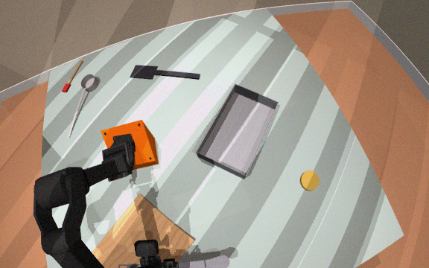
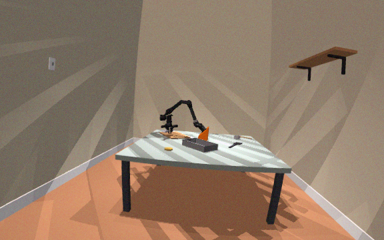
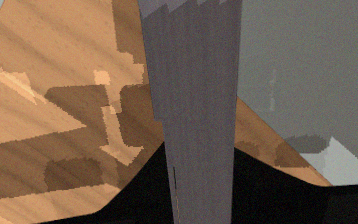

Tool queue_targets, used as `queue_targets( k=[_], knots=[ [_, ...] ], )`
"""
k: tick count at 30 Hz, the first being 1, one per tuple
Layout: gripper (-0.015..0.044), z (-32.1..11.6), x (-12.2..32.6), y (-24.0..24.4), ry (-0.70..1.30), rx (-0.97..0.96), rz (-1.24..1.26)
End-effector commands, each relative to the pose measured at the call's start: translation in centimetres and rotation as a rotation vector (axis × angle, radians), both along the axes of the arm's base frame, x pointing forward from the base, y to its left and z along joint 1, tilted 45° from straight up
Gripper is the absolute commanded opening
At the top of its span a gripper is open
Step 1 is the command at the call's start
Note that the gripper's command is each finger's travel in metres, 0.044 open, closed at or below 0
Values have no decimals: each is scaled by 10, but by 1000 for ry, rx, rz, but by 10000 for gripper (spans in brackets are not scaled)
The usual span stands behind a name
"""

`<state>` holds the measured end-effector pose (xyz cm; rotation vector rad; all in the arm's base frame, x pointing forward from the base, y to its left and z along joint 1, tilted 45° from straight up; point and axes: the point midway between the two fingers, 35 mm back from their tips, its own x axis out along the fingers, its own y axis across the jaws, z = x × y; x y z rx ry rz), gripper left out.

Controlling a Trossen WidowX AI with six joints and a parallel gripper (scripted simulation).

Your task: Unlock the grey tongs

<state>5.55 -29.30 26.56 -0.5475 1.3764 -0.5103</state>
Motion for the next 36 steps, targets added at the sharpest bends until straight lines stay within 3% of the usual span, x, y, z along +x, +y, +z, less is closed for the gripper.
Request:
queue_targets(
  k=[1, 36],
  knots=[
    [-150, 4, -12, 0, 10, -14, 21],
    [-150, 14, -131, 15, 168, -105, 117]
  ],
)
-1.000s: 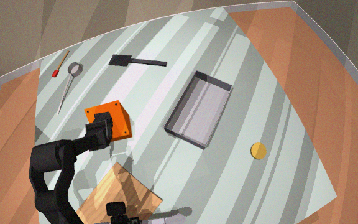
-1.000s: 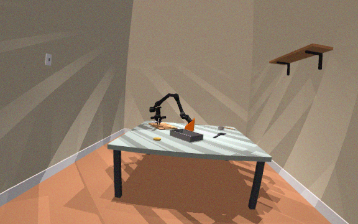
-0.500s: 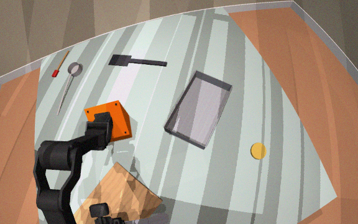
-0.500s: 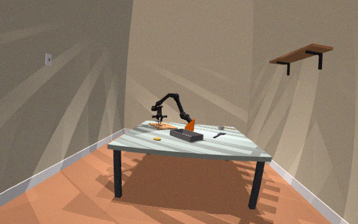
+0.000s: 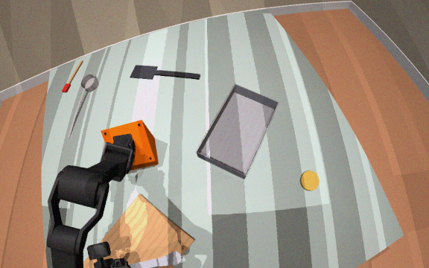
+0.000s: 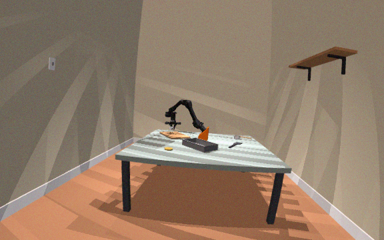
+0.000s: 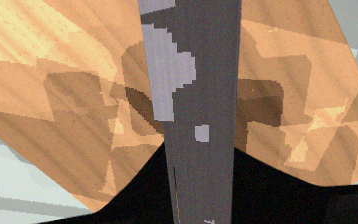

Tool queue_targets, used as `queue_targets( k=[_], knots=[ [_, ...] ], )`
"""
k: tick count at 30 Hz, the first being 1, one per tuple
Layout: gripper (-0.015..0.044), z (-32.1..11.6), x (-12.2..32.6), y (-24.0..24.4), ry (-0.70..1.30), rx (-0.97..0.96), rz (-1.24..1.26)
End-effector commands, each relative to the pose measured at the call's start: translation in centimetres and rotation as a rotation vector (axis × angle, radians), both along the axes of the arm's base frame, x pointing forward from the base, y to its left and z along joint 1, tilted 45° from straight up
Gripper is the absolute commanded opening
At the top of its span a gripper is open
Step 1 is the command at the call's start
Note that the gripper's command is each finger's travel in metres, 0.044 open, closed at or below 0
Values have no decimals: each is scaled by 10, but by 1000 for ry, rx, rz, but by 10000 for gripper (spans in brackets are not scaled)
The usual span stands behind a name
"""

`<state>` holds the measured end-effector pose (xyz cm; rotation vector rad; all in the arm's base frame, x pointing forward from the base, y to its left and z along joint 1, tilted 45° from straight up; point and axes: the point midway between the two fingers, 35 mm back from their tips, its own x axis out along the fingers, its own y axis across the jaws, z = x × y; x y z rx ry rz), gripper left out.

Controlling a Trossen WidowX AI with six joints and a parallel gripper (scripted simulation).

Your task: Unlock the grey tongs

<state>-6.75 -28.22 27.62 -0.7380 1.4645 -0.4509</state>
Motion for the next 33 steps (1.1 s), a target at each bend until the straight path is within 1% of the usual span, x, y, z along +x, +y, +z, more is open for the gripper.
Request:
queue_targets(
  k=[1, 11, 21, 33],
  knots=[
    [-150, 4, -12, 5, 21, -23, 13],
    [-150, 8, -39, 17, 71, -61, 26],
    [-150, 8, -37, 18, 88, -48, 14],
    [-150, 16, -23, 34, 250, 24, -113]
  ],
)
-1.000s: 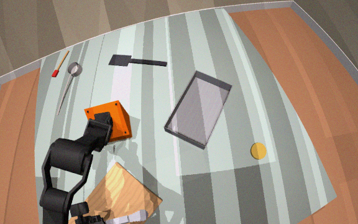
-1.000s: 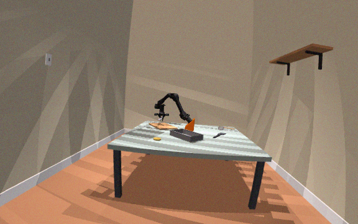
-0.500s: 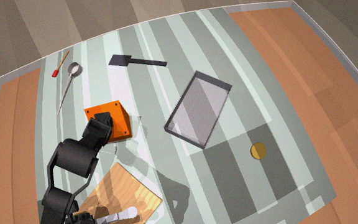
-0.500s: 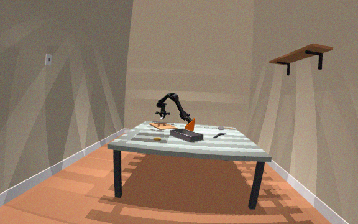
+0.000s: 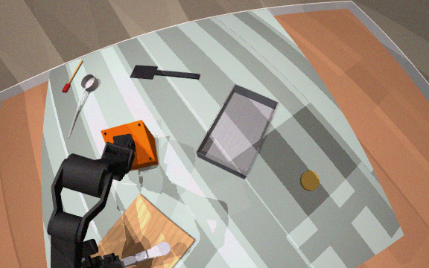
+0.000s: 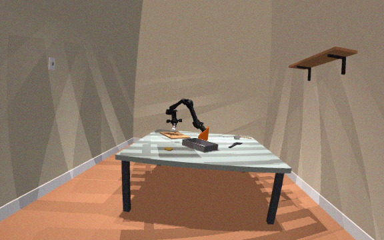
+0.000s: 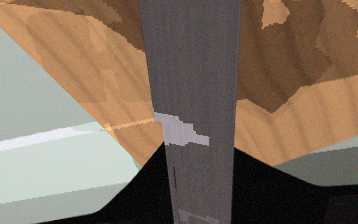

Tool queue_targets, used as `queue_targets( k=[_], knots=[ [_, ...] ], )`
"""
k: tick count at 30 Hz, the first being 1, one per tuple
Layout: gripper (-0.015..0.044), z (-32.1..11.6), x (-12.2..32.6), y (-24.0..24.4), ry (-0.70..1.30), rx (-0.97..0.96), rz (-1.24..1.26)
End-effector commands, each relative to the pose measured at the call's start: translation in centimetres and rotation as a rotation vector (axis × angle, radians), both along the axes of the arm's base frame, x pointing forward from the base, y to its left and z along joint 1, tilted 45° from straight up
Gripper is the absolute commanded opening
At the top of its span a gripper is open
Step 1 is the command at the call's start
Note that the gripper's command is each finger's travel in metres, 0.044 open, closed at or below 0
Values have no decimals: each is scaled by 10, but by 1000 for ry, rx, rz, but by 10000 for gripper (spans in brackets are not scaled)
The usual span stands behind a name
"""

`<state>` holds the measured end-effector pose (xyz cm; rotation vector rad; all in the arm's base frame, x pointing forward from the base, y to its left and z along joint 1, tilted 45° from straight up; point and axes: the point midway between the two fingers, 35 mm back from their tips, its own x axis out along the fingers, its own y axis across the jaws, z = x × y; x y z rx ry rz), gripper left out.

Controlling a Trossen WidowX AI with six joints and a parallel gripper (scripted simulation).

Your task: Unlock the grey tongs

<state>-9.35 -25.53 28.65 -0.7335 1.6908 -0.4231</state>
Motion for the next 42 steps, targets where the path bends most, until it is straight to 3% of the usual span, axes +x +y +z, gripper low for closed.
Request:
queue_targets(
  k=[1, 27, 42],
  knots=[
    [-150, 7, 3, 9, 59, 2, -52],
    [-150, 60, 6, 66, 386, -156, -378],
    [-150, 83, 2, 89, 458, -275, -488]
  ],
)
